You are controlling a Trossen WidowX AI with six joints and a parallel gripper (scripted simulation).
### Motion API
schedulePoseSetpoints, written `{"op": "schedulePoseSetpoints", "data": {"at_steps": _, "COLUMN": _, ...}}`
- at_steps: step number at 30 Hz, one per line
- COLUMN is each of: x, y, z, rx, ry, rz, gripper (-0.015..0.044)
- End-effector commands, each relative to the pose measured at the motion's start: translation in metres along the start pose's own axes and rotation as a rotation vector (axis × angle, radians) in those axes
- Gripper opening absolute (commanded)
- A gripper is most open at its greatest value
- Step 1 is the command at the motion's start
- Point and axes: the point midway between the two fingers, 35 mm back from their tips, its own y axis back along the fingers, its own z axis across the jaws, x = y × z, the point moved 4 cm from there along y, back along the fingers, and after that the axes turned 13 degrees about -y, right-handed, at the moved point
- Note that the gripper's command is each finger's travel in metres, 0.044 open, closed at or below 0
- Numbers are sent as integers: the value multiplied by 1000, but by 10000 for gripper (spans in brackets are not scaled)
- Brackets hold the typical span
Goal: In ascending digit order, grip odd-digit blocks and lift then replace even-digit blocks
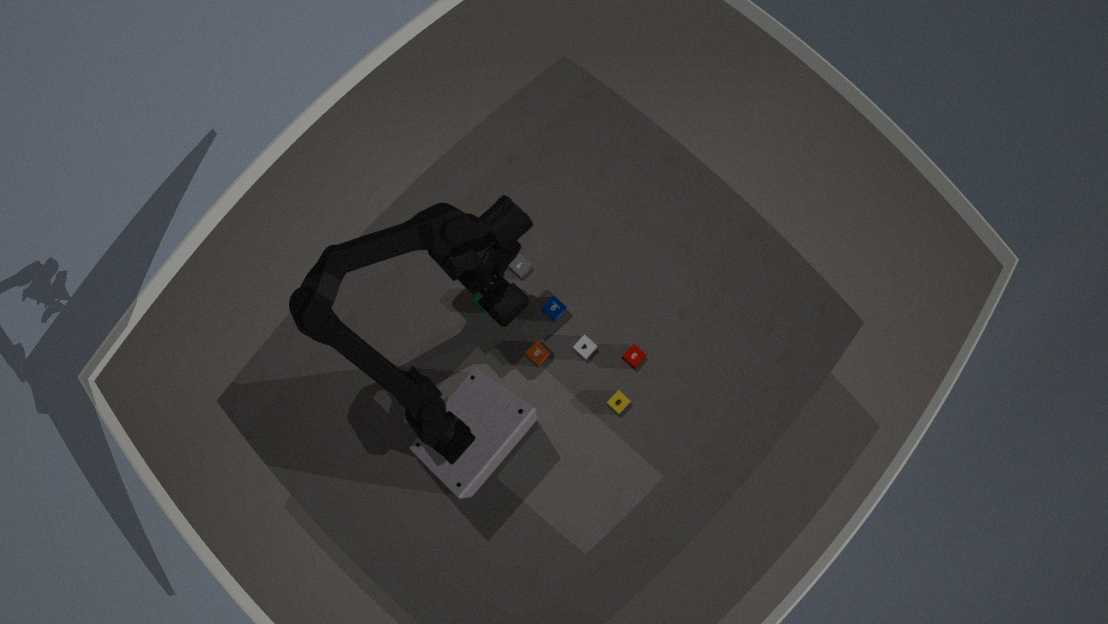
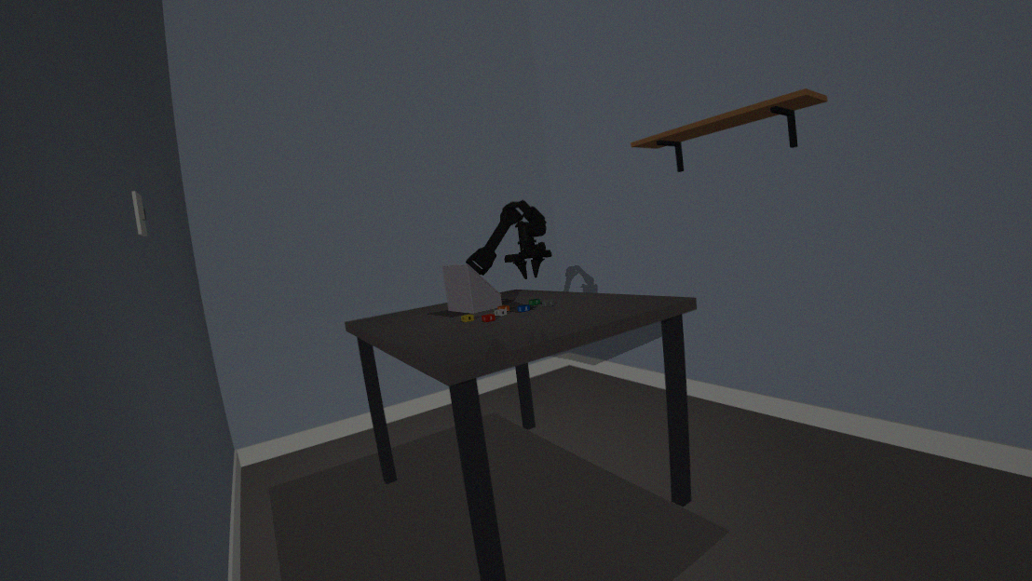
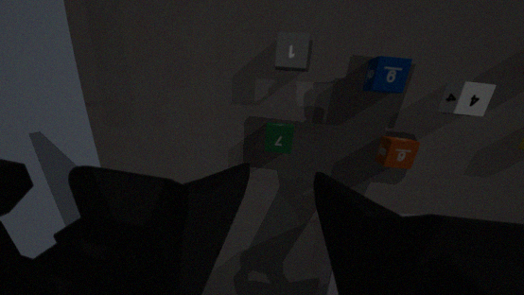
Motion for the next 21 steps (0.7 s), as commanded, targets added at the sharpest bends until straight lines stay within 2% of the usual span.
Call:
{"op": "schedulePoseSetpoints", "data": {"at_steps": 1, "x": 3, "y": 21, "z": 1, "rx": -5, "ry": 10, "rz": 2, "gripper": 120}}
{"op": "schedulePoseSetpoints", "data": {"at_steps": 13, "x": -3, "y": 22, "z": -7, "rx": 8, "ry": 10, "rz": 1, "gripper": 120}}
{"op": "schedulePoseSetpoints", "data": {"at_steps": 21, "x": -65, "y": 31, "z": -88, "rx": 65, "ry": 8, "rz": 0, "gripper": 120}}
